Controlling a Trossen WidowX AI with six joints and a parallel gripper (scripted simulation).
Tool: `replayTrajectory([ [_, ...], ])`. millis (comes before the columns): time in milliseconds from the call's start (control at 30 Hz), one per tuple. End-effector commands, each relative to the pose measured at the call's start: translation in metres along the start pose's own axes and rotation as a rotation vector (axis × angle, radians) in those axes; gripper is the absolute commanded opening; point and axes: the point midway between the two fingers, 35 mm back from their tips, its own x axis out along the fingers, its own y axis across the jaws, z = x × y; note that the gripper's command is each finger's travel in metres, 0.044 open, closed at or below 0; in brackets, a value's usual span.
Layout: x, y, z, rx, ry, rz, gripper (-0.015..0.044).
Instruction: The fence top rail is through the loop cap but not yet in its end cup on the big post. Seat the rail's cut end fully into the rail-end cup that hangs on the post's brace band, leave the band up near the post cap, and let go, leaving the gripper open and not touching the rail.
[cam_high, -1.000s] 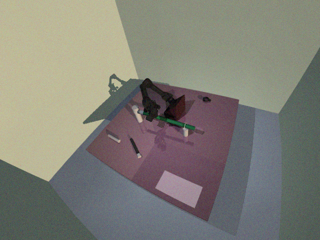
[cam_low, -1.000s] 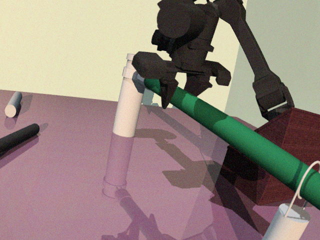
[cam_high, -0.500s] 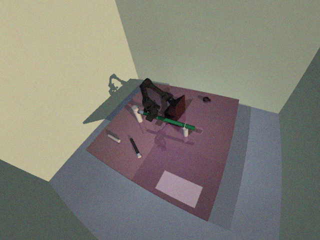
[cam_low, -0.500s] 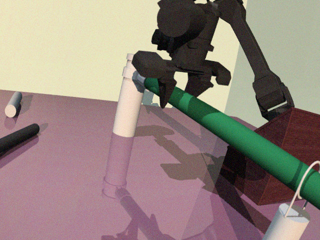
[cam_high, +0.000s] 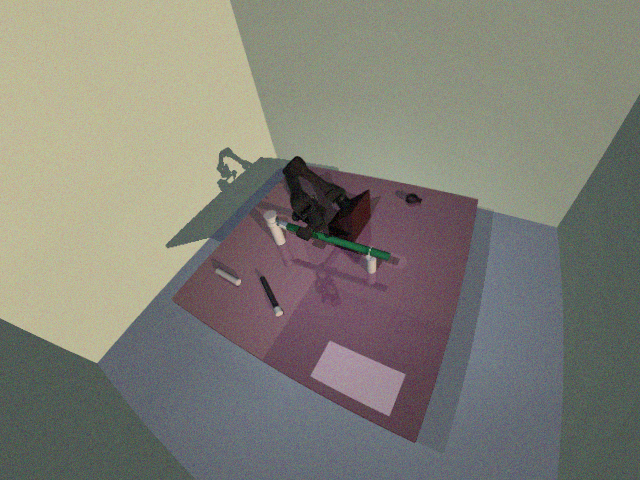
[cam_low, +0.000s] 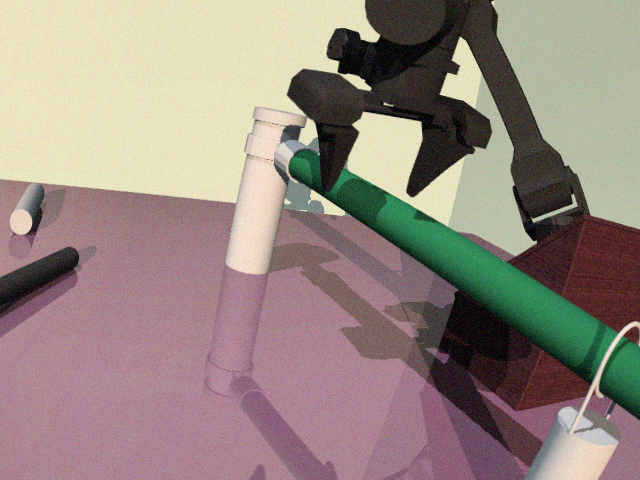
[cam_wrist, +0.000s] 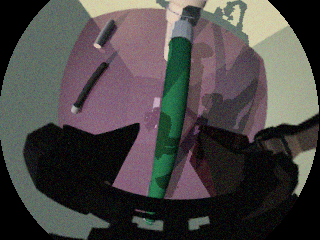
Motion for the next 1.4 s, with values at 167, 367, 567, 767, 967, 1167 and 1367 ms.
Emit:
replayTrajectory([
  [167, -0.028, -0.001, -0.003, -0.023, 0.029, 0.052, 0.044],
  [367, -0.044, -0.003, -0.004, -0.04, 0.049, 0.087, 0.044],
  [567, -0.044, -0.003, -0.004, -0.04, 0.049, 0.087, 0.044],
  [767, -0.044, -0.003, -0.004, -0.04, 0.049, 0.087, 0.044],
  [967, -0.044, -0.003, -0.004, -0.04, 0.049, 0.087, 0.044],
  [1167, -0.044, -0.003, -0.004, -0.04, 0.049, 0.087, 0.044],
  [1367, -0.044, -0.003, -0.004, -0.04, 0.049, 0.087, 0.044],
])
